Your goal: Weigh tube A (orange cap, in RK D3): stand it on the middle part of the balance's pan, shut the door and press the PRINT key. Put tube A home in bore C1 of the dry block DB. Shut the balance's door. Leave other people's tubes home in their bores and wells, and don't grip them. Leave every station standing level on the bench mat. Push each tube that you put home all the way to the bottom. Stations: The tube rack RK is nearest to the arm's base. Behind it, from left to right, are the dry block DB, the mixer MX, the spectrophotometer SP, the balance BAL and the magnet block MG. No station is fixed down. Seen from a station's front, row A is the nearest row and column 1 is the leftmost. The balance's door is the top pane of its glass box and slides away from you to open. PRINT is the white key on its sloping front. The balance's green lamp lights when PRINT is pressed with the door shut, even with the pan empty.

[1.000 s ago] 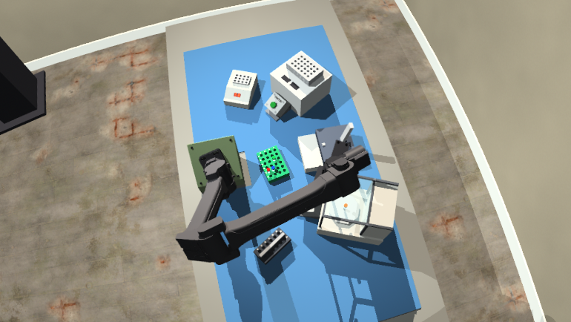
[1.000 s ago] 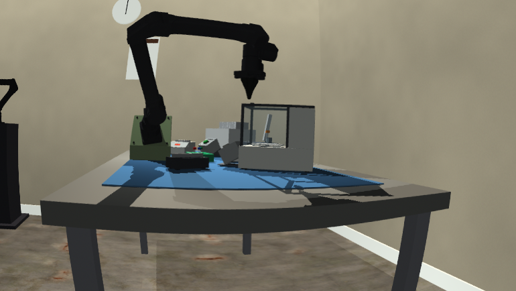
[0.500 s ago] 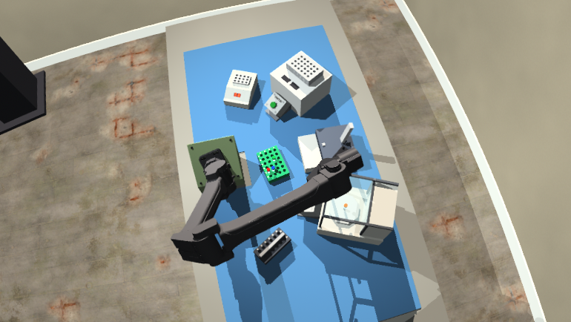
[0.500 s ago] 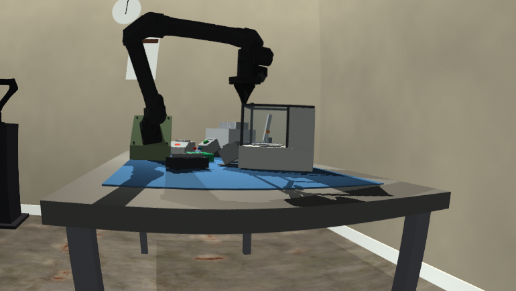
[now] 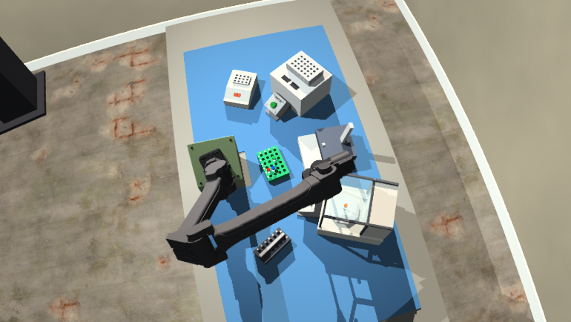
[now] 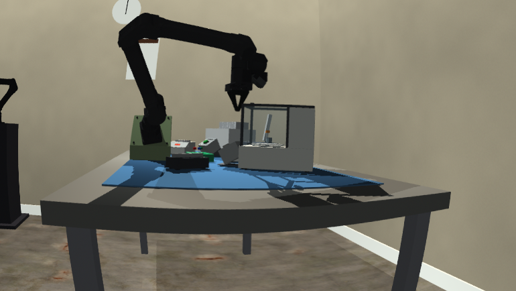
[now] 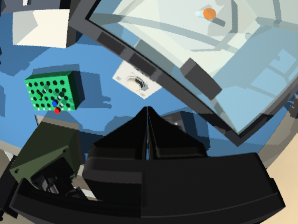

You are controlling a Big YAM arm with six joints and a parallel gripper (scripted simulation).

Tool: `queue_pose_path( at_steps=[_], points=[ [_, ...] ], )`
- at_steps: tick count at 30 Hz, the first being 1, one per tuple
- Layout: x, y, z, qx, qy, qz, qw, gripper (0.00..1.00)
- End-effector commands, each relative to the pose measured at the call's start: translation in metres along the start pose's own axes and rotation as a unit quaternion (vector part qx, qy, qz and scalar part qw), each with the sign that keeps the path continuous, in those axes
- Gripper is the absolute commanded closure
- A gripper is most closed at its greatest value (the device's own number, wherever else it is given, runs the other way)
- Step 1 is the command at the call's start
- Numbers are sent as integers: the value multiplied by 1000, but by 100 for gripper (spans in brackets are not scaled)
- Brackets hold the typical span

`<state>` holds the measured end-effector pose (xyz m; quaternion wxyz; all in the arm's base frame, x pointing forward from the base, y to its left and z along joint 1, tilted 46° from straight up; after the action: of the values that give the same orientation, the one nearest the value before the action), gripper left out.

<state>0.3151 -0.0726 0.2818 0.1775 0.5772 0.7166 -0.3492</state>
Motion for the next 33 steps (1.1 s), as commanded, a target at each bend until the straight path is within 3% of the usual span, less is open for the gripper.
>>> queue_pose_path(
  at_steps=[1,4,5,11,13,18,19,23,26,33],
  points=[
    [0,-8,7,2,-3,104,995,100],
    [6,-5,7,13,-3,121,993,100],
    [4,-12,13,2,-3,158,987,100],
    [13,-12,18,9,-4,208,978,100],
    [16,-21,28,2,-3,255,967,100],
    [21,-17,29,11,-5,309,951,100],
    [20,-24,34,2,-3,342,940,100],
    [24,-29,39,8,-4,399,917,100],
    [29,-21,36,7,-5,388,922,100],
    [21,-21,31,-3,-2,397,918,100]
  ],
)
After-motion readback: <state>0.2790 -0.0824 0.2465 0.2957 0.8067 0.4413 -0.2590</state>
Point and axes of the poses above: the point where the finger pads meet when closed, its own z axis out along the fingers, its own x axis across the jaws, y = z × x, the point moved 10 cm from there along -z, back along the fingers, and after that the axes turned 12 degrees about -z, right-handed, at the moved point
